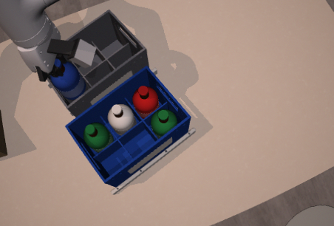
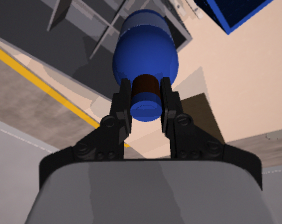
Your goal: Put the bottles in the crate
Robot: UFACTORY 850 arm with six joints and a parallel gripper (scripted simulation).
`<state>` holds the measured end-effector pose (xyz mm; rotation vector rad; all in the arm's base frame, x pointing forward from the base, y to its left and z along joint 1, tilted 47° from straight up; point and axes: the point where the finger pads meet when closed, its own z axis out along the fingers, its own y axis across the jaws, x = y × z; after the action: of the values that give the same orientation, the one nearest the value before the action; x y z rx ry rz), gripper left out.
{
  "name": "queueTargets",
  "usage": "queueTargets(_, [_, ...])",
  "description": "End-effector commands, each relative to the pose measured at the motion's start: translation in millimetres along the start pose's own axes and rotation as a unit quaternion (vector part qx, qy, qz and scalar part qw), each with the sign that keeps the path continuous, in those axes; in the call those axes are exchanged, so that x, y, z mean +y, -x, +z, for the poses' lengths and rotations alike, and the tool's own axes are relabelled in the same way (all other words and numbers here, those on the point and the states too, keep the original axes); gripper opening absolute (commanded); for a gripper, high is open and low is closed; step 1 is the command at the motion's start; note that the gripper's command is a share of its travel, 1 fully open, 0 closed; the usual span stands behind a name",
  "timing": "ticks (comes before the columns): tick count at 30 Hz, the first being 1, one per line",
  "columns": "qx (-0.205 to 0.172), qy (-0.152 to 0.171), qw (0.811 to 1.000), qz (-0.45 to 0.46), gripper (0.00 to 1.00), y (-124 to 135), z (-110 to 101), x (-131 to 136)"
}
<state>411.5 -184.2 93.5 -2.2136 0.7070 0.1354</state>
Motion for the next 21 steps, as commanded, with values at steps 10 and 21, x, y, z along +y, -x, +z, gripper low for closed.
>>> queueTargets(10, [0.001,0.0,1.0,0.0,0.0,-0.7,10.2,-0.1])
queueTargets(21, [0.001,0.0,1.0,0.0,0.0,-0.7,21.2,-0.1])
